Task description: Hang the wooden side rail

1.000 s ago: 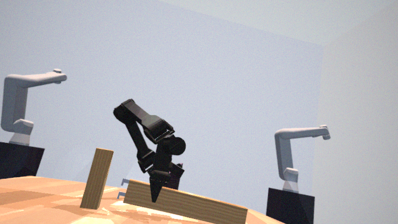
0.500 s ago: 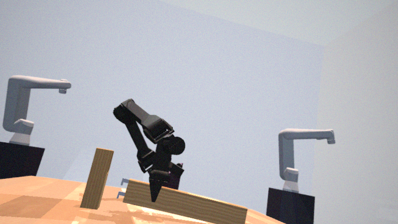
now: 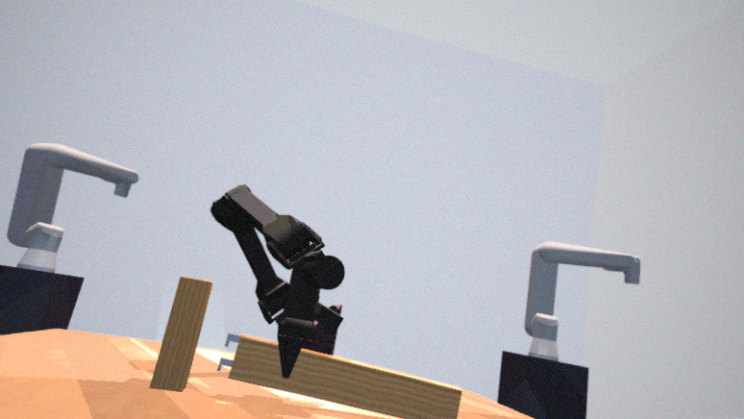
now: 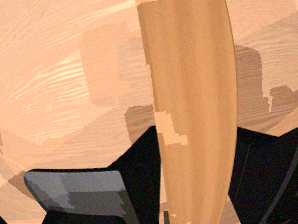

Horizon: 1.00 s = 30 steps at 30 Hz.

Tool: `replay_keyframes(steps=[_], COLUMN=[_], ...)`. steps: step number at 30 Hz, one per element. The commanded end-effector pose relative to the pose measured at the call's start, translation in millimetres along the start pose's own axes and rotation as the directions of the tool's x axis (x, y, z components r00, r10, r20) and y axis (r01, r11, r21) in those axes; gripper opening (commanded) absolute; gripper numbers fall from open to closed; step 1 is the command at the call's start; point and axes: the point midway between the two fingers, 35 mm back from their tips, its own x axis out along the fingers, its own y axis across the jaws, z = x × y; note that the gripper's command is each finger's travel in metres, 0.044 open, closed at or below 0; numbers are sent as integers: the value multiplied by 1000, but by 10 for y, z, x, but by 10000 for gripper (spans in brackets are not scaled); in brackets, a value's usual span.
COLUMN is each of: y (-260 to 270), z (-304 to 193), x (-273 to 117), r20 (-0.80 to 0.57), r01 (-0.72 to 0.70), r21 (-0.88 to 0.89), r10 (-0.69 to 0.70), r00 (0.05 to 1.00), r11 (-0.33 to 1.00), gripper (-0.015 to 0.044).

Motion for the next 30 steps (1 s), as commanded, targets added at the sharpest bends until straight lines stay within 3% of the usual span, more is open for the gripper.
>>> replay_keyframes(steps=[1, 30], y=[-21, -53], z=[-19, -51], x=[-62, -73], r20=[5, 5], r01=[18, 18], r21=[5, 5], r10=[-18, -18], r00=[1000, 1000], r11=[1000, 1000], gripper=[0, 0])
